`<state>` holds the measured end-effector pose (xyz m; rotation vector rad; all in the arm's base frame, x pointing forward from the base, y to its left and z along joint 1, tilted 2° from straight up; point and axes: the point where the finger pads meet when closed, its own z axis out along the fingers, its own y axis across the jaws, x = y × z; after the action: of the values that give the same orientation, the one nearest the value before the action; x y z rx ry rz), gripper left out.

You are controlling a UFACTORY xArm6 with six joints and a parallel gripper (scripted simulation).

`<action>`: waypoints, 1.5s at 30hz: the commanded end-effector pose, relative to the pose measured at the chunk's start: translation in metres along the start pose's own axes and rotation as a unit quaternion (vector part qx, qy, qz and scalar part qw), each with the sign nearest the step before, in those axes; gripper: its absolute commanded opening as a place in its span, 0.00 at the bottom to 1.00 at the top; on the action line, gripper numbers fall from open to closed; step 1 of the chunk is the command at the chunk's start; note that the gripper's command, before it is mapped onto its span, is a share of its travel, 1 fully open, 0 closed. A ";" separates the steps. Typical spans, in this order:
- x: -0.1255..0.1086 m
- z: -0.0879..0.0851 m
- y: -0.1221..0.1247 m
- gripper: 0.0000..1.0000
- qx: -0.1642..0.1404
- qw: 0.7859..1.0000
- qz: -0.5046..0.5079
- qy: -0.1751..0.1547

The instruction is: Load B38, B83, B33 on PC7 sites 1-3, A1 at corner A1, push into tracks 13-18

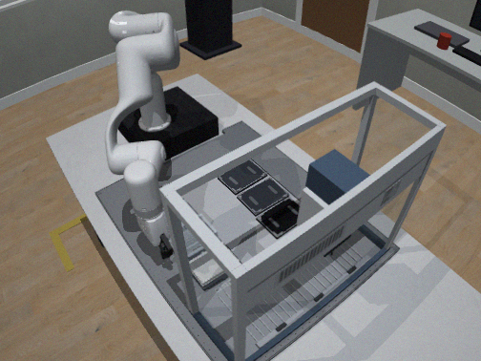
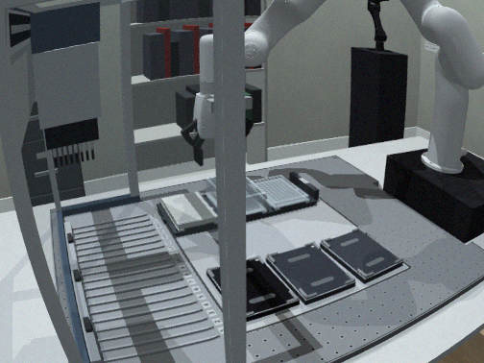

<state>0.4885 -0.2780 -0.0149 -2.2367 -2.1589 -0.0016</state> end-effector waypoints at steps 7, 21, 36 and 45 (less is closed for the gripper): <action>-0.001 0.011 0.002 1.00 -0.003 1.000 0.000 -0.001; -0.001 0.035 0.002 1.00 -0.003 1.000 0.000 -0.001; -0.001 0.041 0.002 1.00 -0.003 1.000 0.000 -0.001; -0.001 0.046 0.002 1.00 -0.003 1.000 0.000 -0.001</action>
<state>0.4876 -0.2769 -0.0612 -2.2370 -2.1592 -0.0018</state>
